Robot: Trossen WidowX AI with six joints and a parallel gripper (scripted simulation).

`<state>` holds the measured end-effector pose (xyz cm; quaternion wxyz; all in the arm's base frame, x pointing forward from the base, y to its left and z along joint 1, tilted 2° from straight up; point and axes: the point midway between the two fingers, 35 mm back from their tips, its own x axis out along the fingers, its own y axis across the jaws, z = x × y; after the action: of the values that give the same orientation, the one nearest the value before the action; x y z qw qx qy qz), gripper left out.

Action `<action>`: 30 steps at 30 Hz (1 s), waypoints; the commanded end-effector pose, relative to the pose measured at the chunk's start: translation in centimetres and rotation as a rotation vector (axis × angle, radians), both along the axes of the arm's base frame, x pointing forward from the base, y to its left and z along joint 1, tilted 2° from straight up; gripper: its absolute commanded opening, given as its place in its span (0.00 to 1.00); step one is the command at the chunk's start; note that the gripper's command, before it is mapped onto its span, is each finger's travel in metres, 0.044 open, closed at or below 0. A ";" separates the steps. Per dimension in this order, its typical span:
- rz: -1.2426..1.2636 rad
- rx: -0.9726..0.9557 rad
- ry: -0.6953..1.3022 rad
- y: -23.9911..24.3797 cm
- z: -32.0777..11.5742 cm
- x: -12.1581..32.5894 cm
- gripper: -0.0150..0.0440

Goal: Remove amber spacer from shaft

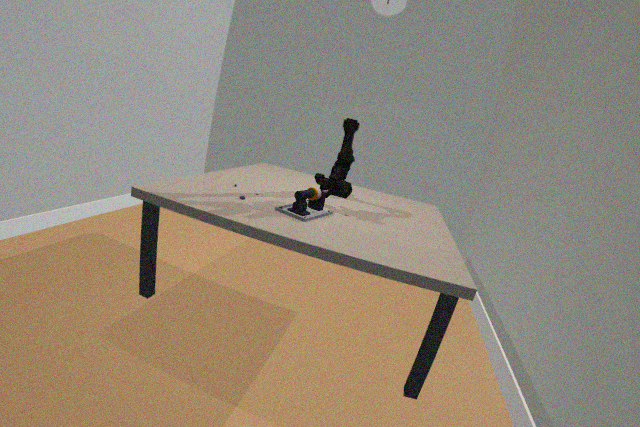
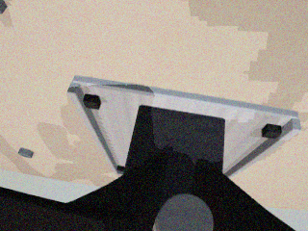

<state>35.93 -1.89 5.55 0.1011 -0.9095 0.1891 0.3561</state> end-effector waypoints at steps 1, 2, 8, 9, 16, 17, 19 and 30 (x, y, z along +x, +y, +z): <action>-0.006 0.001 -0.001 0.0 0.0 -0.1 0.25; -0.006 0.001 -0.001 0.0 0.0 -0.1 0.25; -0.006 0.001 -0.001 0.0 0.0 -0.1 0.25; -0.006 0.001 -0.001 0.0 0.0 -0.1 0.25; -0.006 0.001 -0.001 0.0 0.0 -0.2 0.25; -0.006 0.001 -0.001 0.0 0.0 -0.2 0.25; -0.006 0.001 -0.001 0.0 0.0 -0.2 0.25; -0.006 0.002 -0.001 0.1 0.0 -0.3 0.25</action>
<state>35.70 -1.78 5.54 0.1012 -0.9095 0.1891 0.3562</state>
